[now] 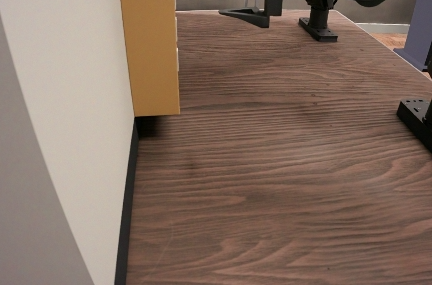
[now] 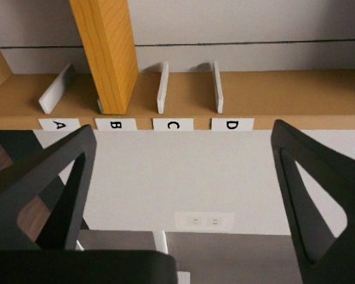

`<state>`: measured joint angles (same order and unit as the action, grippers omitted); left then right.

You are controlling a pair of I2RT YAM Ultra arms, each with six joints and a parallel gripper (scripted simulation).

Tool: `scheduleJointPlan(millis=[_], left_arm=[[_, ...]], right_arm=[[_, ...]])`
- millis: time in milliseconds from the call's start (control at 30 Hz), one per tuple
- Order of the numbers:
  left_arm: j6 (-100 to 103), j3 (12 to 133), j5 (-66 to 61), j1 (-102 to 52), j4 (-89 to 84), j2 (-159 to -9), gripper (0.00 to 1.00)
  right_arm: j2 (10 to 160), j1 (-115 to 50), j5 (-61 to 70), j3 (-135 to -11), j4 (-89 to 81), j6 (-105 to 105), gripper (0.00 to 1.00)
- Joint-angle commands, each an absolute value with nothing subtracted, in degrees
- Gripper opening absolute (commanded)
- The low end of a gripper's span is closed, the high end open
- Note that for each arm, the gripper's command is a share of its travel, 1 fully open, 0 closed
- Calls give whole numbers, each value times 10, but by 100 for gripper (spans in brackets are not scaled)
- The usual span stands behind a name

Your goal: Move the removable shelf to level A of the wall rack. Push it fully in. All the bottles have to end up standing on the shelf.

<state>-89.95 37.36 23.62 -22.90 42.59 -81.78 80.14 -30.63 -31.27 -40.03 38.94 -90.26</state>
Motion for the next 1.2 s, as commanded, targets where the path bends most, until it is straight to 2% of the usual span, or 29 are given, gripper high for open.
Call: scheduleJointPlan(millis=[0, 1167], left_arm=[[-900, 393, 233, -223, 416, -808, 100], [-900, 382, 249, -240, 481, -863, 100]], right_arm=[[791, -300, -309, -415, 376, -900, 100], [844, -315, -323, -404, 439, -900, 100]])
